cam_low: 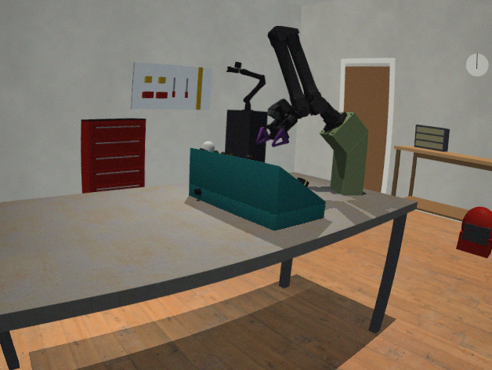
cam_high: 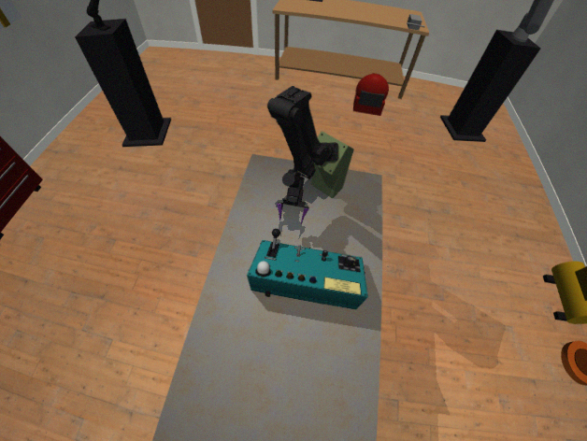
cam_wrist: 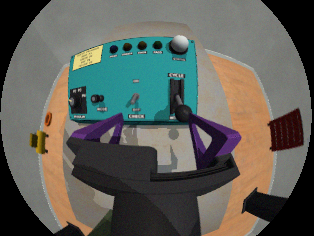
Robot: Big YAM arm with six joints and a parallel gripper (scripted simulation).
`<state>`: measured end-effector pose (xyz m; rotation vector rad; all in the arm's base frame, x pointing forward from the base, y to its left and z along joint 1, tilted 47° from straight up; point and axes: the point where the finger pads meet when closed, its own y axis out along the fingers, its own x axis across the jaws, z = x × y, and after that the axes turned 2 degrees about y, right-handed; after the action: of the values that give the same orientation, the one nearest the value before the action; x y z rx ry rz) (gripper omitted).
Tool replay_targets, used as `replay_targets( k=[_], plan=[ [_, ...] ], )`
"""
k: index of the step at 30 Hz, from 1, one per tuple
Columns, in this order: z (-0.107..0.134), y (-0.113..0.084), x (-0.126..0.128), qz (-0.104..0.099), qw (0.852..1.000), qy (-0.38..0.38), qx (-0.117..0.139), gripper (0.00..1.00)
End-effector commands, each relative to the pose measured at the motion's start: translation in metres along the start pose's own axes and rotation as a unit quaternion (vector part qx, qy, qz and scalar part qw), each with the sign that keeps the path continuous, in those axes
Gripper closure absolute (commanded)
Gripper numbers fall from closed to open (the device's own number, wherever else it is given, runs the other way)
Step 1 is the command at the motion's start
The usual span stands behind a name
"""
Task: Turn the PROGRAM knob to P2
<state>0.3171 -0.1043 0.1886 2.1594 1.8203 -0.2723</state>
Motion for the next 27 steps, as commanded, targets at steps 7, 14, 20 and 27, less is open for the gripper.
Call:
replay_targets(
  k=[7,14,20,27],
  plan=[
    [-0.0064,0.0011,-0.0002,-0.001,1.000,0.003,-0.010,0.00],
    [-0.0064,0.0011,-0.0002,-0.001,1.000,0.003,-0.010,0.00],
    [-0.0064,0.0011,-0.0002,-0.001,1.000,0.003,-0.010,0.00],
    [-0.0023,-0.0020,0.0004,0.000,1.000,-0.001,-0.004,0.00]
  ],
)
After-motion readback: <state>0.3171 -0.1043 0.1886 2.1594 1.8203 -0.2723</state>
